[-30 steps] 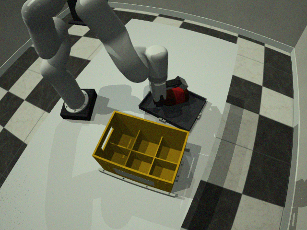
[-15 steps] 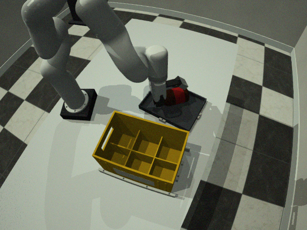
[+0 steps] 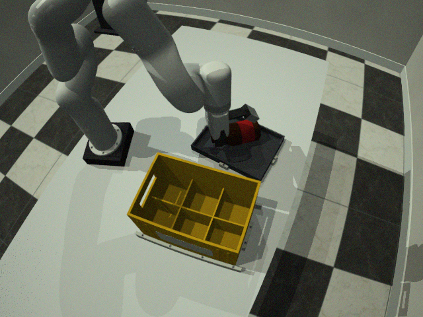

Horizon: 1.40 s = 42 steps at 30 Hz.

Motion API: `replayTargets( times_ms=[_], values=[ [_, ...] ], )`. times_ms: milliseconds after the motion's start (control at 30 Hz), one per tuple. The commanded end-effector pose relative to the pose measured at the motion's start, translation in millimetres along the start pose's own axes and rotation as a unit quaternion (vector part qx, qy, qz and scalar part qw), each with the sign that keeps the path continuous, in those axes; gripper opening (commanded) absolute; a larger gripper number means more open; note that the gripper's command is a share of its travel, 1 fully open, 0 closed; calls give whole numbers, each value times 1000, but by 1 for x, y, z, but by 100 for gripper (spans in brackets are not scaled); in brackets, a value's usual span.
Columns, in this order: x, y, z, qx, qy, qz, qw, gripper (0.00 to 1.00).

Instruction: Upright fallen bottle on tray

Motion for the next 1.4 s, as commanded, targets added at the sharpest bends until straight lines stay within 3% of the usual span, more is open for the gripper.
replayTargets(
  times_ms=[0, 1367],
  values=[
    [-3, 1, -1, 0, 2, 1, 1000, 0],
    [-49, 1, -1, 0, 2, 1, 1000, 0]
  ],
)
Point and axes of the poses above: the point where the finger pads meet when closed, its own x axis out along the fingers, its own y axis across the jaws, z = x × y, the point moved 5 cm from there along -x, back along the fingers, and after that the axes turned 11 degrees about -x, right-handed, at the moved point
